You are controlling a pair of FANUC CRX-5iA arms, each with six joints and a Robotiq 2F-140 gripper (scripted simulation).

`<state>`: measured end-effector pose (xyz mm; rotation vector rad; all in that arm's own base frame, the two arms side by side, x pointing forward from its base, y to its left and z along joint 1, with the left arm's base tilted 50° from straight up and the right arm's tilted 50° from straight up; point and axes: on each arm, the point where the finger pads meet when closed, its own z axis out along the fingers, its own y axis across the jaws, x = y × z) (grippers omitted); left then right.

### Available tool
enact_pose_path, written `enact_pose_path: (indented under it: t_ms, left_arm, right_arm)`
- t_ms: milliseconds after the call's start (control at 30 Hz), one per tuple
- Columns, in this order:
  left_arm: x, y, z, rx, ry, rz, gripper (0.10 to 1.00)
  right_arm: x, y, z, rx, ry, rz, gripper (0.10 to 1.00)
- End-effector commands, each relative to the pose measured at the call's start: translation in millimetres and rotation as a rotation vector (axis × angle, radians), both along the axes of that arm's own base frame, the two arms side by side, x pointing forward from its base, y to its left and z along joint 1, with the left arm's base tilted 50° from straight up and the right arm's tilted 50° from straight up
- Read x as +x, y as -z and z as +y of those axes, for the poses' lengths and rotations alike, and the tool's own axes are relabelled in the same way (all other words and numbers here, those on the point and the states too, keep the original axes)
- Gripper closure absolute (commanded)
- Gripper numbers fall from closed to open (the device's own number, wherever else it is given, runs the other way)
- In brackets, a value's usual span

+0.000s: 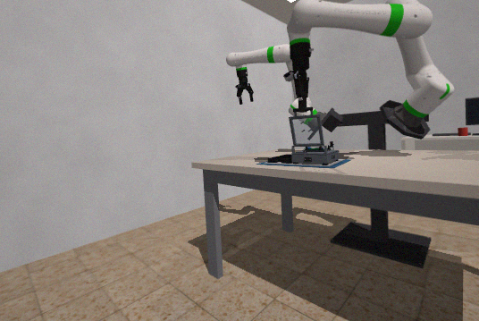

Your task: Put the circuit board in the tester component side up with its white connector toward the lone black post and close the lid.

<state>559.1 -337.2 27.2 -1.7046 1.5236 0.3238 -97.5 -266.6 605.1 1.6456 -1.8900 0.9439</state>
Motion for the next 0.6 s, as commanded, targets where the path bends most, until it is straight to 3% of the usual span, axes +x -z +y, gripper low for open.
enact_pose_path:
  t_ms: [0,567]
  left_arm:
    - [-0.5,-0.5,-1.1,-0.001,0.001,0.000,0.908]
    - [-2.5,0.0,-1.3,-0.001,0.001,0.000,0.908]
  right_arm:
    - [-0.6,-1.0,0.7,-0.002,0.001,0.000,0.098]
    - [-0.6,-1.0,0.7,-0.002,0.001,0.000,0.098]
